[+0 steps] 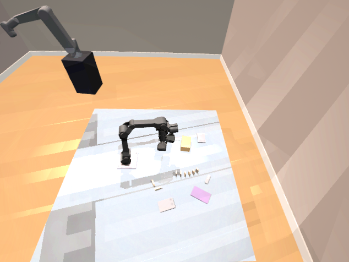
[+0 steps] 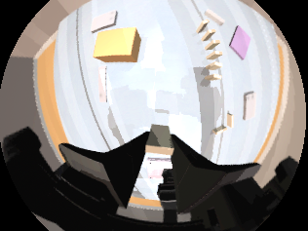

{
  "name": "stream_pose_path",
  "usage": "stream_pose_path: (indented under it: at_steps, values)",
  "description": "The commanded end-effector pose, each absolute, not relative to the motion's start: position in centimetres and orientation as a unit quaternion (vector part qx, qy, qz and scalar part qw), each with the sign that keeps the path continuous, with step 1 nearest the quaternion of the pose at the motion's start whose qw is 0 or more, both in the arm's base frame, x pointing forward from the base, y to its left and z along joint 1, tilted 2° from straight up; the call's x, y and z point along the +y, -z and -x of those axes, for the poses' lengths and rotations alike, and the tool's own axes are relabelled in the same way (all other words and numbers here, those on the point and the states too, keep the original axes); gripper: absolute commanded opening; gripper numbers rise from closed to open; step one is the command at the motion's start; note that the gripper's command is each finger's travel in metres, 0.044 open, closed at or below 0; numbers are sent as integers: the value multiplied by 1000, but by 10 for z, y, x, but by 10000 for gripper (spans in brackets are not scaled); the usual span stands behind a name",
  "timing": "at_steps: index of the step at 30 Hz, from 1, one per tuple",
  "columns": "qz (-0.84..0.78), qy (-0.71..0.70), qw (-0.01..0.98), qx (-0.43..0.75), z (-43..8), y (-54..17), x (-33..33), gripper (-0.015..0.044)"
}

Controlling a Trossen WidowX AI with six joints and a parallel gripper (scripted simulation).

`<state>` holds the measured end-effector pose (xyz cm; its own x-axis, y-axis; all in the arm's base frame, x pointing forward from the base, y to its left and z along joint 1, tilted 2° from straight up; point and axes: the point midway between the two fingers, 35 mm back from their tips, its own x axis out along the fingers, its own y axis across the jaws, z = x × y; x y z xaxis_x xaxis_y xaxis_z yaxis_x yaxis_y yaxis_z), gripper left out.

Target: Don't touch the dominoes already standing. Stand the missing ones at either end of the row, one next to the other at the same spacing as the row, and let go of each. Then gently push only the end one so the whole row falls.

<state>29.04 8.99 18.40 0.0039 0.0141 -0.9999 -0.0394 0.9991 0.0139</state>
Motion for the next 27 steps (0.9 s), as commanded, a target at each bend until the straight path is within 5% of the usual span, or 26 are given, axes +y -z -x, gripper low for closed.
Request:
stream_pose_path:
  at_steps: [1,9,27]
  values:
    - [10,-13,709,706,-330,-182,42,107]
    - [20,-19,708,706,-374,-175,-47,107]
    - [21,-21,707,706,-383,-125,-52,107]
